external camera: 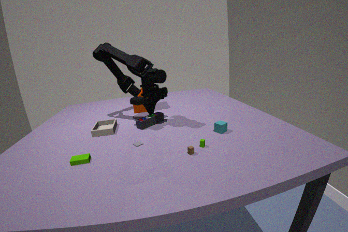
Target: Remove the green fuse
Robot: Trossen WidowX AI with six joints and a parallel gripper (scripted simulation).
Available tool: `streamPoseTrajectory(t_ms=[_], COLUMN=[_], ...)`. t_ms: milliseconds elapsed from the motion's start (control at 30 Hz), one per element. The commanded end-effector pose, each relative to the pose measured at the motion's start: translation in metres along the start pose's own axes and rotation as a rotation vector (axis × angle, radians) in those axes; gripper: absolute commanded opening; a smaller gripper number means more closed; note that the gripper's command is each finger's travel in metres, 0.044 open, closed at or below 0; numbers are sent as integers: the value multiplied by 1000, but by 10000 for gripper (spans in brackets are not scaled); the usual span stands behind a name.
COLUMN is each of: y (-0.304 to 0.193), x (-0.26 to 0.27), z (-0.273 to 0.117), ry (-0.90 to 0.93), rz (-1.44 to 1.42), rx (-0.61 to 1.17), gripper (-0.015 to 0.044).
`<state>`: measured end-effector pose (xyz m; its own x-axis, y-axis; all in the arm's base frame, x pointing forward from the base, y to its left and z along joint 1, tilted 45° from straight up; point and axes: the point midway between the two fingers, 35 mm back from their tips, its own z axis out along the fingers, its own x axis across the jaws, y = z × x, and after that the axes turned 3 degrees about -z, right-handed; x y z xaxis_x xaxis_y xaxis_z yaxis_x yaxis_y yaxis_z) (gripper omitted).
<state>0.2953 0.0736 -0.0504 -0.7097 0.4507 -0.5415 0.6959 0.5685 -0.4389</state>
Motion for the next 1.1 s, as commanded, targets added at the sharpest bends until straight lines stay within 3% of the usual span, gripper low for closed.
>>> streamPoseTrajectory(t_ms=[0,1067], y=[0,0], x=[0,0], z=[-3,-18], ry=[1,0], rz=[3,1], rx=[-2,-2], gripper=[0,0])
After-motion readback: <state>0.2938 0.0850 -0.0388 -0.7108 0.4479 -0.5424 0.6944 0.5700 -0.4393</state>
